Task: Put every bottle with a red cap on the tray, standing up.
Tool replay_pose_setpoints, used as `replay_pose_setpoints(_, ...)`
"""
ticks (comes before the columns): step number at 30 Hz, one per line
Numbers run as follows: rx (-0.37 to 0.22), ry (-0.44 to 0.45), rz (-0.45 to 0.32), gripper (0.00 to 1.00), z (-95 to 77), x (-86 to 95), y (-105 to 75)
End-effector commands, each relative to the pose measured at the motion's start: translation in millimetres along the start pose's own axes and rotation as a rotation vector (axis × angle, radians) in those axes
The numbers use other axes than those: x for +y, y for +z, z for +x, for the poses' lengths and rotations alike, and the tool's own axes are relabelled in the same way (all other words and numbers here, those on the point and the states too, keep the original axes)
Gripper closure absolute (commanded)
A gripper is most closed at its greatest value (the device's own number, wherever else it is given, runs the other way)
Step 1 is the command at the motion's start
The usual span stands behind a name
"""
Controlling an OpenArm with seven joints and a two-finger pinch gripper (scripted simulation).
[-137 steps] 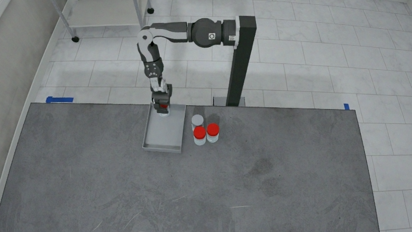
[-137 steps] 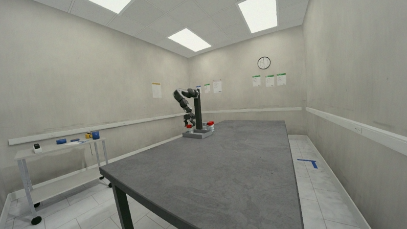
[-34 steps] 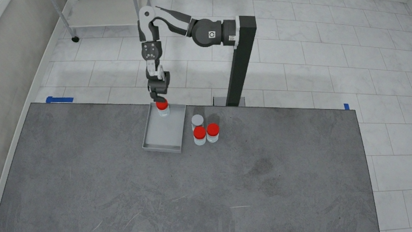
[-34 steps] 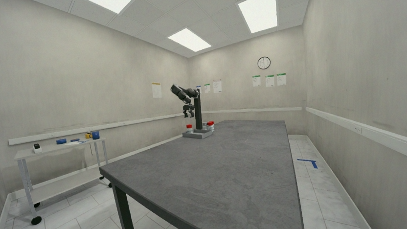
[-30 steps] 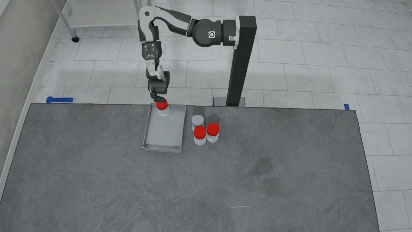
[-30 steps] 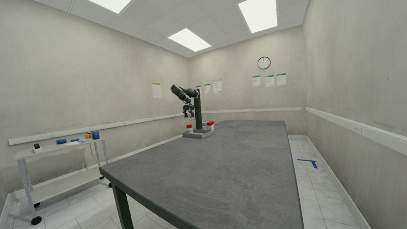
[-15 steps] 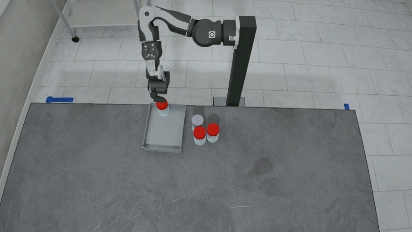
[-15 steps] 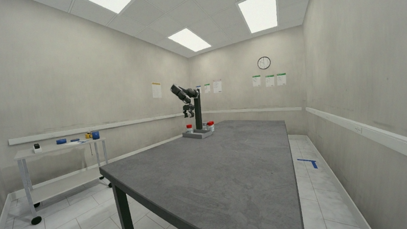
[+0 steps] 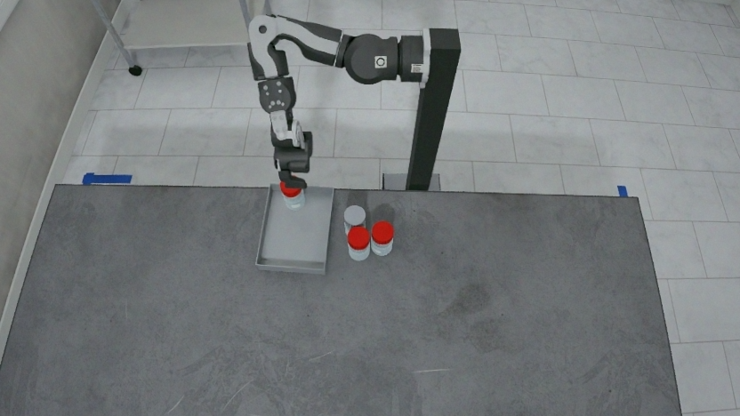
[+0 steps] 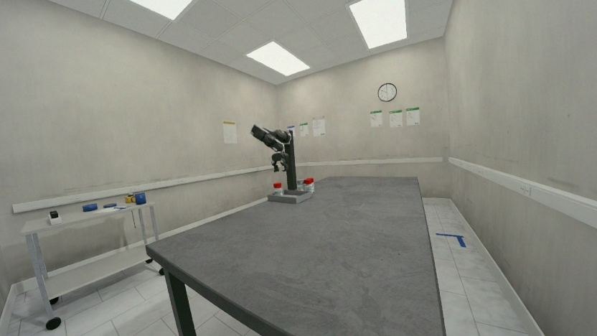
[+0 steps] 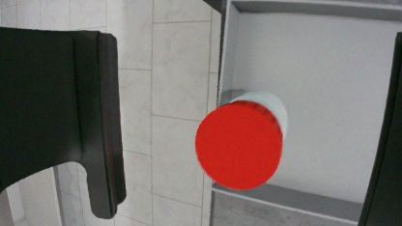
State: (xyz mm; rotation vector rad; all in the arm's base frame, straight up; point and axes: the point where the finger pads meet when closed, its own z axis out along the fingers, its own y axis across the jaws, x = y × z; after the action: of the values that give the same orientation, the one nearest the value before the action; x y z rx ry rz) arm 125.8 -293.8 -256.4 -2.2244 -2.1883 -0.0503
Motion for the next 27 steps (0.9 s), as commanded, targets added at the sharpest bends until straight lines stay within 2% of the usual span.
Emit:
replay_pose_setpoints(1,-0.014,-0.011,0.007,0.58,4.3,4.1,-1.8)
replay_pose_setpoints(3,-0.014,-0.011,0.007,0.58,4.3,4.1,-1.8)
replay_pose_setpoints(18,-0.019,-0.145,0.009,0.58,56.7,41.0,-7.6)
replay_pose_setpoints(20,-0.019,-0.145,0.009,0.58,56.7,41.0,-7.6)
replay_pose_setpoints(27,-0.02,-0.194,0.01,0.58,75.6,54.3,-9.8)
